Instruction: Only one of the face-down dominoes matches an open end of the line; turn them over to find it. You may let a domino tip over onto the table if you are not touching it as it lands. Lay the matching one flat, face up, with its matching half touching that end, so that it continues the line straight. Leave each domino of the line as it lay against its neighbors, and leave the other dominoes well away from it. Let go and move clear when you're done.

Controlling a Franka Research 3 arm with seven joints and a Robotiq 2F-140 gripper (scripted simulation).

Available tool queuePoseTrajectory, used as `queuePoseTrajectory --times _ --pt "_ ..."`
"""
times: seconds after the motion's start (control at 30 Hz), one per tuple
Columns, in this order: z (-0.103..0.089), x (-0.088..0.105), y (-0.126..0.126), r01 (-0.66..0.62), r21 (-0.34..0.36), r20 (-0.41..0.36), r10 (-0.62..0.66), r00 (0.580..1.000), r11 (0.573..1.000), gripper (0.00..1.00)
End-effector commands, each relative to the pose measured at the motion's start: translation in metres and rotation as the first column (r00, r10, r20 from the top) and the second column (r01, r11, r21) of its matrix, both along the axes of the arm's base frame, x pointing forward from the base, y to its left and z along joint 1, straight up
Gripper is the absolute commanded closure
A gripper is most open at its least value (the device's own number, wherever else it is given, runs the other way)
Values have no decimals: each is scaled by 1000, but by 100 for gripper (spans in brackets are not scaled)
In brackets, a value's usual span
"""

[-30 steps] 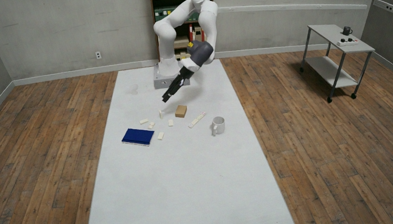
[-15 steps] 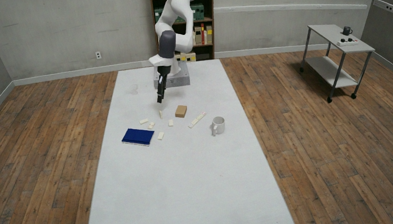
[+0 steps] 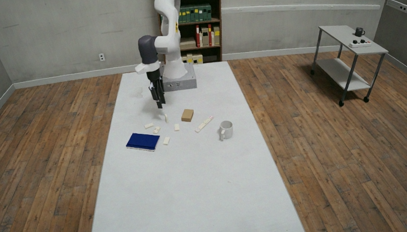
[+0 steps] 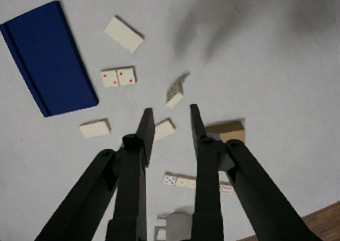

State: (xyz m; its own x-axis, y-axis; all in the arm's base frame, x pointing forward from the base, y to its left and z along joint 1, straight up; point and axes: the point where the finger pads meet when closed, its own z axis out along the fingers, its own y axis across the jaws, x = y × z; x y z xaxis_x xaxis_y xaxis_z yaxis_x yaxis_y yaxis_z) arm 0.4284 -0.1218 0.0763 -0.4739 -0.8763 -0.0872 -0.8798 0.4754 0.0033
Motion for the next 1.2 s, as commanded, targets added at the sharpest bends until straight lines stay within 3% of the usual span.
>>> queuePoseTrajectory --times 0.0,1.17 --pt "-3 -1 -3 -45 31 21 44 999 999 67" --pt "-5 -2 -5 -34 49 24 33 999 998 67"
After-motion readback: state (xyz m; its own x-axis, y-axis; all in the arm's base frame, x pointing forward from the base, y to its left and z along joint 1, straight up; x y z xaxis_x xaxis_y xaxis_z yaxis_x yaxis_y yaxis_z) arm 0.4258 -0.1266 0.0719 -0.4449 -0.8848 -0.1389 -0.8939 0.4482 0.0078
